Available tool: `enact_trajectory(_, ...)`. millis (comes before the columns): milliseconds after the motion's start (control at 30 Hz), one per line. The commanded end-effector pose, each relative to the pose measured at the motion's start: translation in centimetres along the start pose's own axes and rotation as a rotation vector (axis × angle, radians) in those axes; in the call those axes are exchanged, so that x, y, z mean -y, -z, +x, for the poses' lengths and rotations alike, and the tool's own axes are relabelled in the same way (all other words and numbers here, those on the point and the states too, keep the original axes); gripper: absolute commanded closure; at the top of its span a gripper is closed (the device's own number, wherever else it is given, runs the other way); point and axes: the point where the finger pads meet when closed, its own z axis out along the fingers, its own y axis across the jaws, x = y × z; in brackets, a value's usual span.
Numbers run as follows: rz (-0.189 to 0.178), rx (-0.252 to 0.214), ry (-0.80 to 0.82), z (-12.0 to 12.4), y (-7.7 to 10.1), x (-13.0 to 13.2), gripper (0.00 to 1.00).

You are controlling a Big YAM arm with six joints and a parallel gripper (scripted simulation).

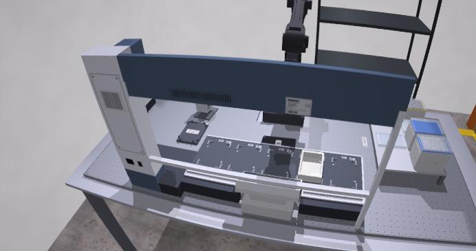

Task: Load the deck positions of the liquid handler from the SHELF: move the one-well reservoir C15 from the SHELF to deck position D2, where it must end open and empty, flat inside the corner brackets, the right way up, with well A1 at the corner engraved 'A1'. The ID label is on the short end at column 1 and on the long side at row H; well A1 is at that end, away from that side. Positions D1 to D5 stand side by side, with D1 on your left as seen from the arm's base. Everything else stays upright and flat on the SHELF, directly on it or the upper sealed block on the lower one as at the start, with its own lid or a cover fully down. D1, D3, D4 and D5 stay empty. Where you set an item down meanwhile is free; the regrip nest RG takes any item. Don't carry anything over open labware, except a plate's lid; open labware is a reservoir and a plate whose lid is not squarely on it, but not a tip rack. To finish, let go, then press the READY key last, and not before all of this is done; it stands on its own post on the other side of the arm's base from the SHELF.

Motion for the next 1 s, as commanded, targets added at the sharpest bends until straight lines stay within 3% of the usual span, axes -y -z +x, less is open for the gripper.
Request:
enact_trajectory(0,-0.023,0.007,-0.067,-1.8,1.1,0.4,1.00)
enact_trajectory(133,-0.017,0.006,-0.143,-3.9,1.0,0.5,1.00)
enact_trajectory(367,-0.068,0.029,-0.241,-7.0,2.5,0.0,1.00)
enact_trajectory(633,-0.066,0.034,-0.410,-11.2,2.5,1.4,1.00)
enact_trajectory(967,-0.060,0.044,-0.405,-15.3,2.5,2.8,1.00)
